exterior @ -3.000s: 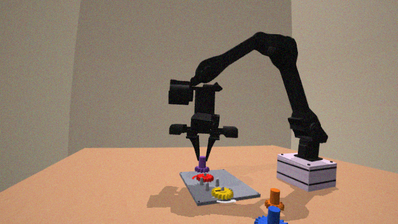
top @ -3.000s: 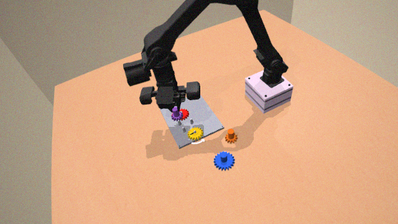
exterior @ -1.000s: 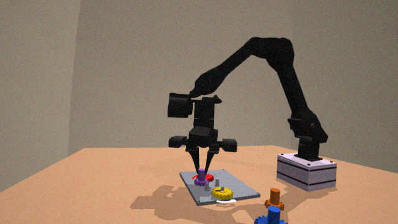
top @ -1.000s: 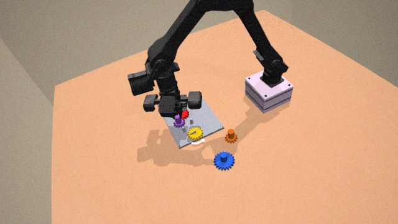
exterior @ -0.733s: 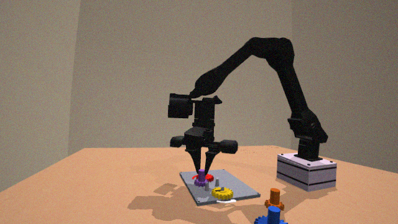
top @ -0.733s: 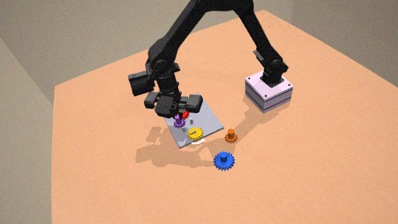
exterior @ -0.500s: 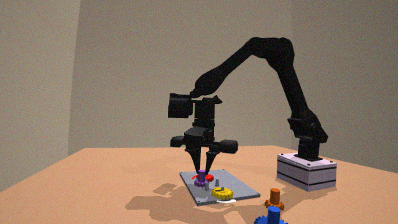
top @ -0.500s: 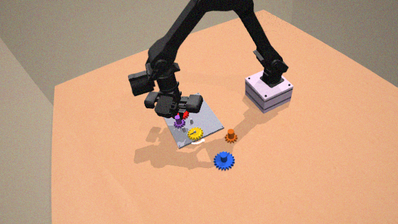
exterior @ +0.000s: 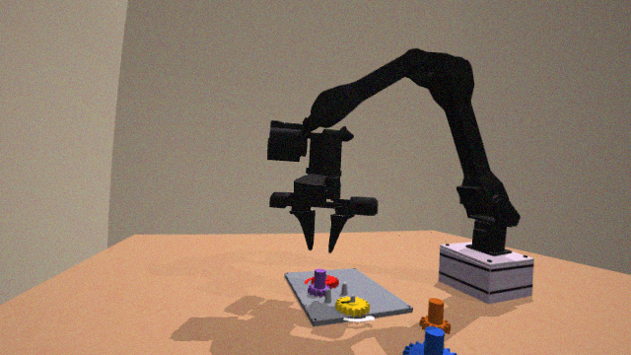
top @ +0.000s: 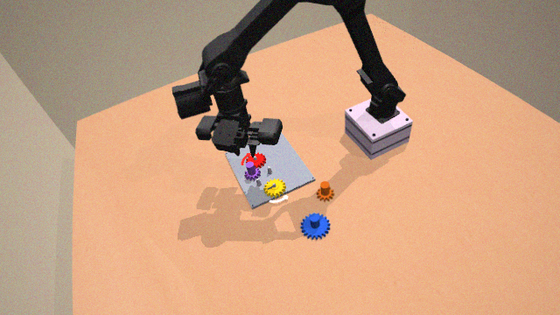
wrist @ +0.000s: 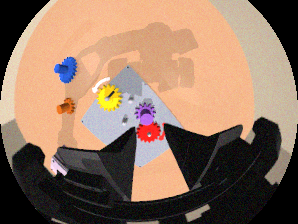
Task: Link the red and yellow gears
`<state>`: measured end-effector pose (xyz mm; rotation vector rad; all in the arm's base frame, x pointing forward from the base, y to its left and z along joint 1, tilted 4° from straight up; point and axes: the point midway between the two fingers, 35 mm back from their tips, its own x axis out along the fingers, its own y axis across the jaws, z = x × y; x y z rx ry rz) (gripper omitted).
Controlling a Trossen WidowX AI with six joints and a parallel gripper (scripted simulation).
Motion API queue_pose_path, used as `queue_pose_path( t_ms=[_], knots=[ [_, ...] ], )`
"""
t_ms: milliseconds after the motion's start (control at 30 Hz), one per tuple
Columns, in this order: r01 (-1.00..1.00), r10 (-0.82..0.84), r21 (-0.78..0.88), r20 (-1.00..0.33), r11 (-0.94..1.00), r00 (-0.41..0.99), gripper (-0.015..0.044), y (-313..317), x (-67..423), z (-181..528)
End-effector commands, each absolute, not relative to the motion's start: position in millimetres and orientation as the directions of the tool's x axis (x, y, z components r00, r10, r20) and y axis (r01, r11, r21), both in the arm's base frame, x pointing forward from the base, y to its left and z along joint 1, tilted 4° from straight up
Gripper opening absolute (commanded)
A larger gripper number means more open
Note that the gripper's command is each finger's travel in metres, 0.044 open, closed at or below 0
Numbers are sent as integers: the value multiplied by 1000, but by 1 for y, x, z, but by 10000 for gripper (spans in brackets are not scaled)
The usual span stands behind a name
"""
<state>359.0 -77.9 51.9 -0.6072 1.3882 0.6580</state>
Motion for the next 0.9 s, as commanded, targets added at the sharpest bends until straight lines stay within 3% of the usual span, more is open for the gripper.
queue_pose_path(
  t_ms=[0, 267, 400, 867],
  knots=[
    [-618, 66, 18, -996, 786, 55, 245, -55, 350, 52],
    [-73, 72, 68, -996, 995, 52, 440, 12, 310, 56],
    [175, 74, 82, -996, 981, 50, 440, 36, 289, 56],
    [648, 81, 92, -996, 756, 46, 440, 75, 241, 51]
  ],
)
